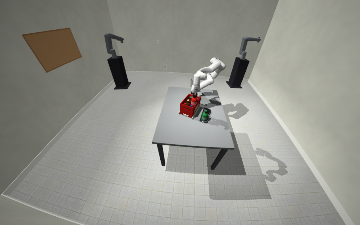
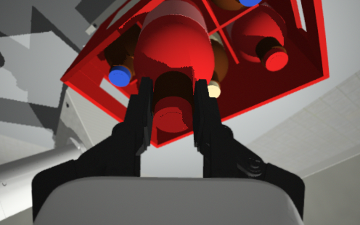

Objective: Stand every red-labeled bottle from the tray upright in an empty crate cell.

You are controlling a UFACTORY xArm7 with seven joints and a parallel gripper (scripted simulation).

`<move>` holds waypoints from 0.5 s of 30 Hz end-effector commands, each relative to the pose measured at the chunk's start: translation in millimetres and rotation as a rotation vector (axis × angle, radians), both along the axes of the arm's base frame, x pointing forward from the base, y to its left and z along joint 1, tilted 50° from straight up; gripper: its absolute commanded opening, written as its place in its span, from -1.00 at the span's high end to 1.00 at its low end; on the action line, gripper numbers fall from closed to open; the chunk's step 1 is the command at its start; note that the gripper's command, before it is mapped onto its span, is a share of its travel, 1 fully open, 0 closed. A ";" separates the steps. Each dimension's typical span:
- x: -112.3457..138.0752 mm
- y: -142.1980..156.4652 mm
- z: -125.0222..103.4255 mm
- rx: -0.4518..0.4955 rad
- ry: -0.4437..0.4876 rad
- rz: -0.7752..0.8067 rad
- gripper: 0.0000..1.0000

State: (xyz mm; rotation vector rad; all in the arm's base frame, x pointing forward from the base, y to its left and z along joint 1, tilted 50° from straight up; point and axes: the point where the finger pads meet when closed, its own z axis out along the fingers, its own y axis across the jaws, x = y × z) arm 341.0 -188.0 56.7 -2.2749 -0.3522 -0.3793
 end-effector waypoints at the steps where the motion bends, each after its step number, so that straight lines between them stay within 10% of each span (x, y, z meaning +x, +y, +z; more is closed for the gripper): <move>1: 1.1 1.3 -2.6 -0.003 -0.001 -0.003 1.00; 15: 1.9 4.6 -5.6 -0.003 -0.001 -0.003 1.00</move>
